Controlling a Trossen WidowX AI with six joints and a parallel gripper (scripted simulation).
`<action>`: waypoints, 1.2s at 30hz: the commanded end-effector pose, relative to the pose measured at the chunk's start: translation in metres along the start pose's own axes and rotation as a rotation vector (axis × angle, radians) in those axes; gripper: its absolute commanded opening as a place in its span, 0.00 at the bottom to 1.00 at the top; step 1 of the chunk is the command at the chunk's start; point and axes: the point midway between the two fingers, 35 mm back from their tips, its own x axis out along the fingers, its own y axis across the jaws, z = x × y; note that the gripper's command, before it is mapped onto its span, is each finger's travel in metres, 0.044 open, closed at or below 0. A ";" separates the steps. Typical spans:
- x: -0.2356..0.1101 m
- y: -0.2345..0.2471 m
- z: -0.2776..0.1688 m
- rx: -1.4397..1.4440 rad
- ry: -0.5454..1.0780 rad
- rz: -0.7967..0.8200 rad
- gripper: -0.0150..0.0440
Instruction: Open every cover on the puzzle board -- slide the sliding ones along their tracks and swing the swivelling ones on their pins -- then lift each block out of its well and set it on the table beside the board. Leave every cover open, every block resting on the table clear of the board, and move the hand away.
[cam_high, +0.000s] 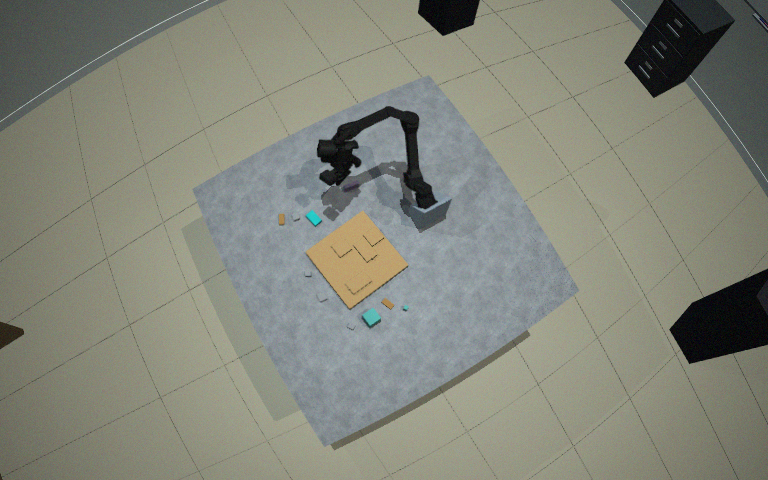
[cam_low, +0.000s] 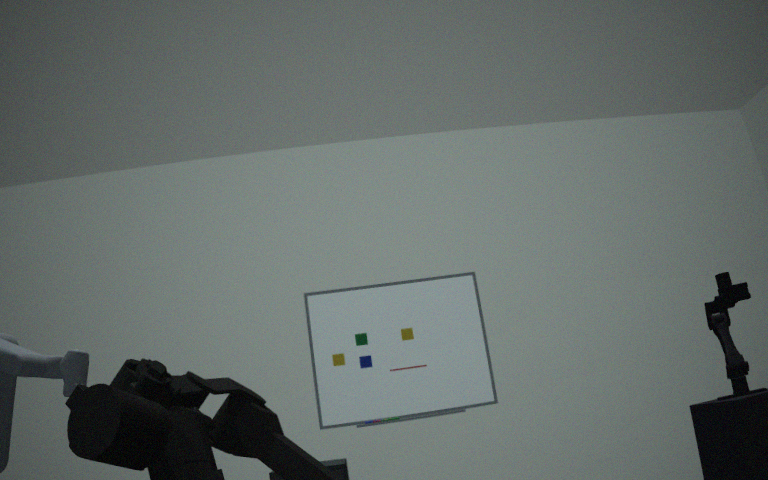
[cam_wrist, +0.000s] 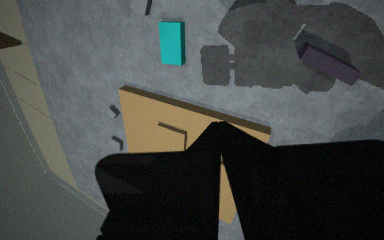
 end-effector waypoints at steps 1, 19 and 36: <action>0.022 0.013 -0.014 -0.164 0.021 -0.061 0.25; 0.094 0.056 -0.082 -0.810 0.101 -0.250 0.25; 0.143 0.067 -0.148 -1.346 0.171 -0.398 0.25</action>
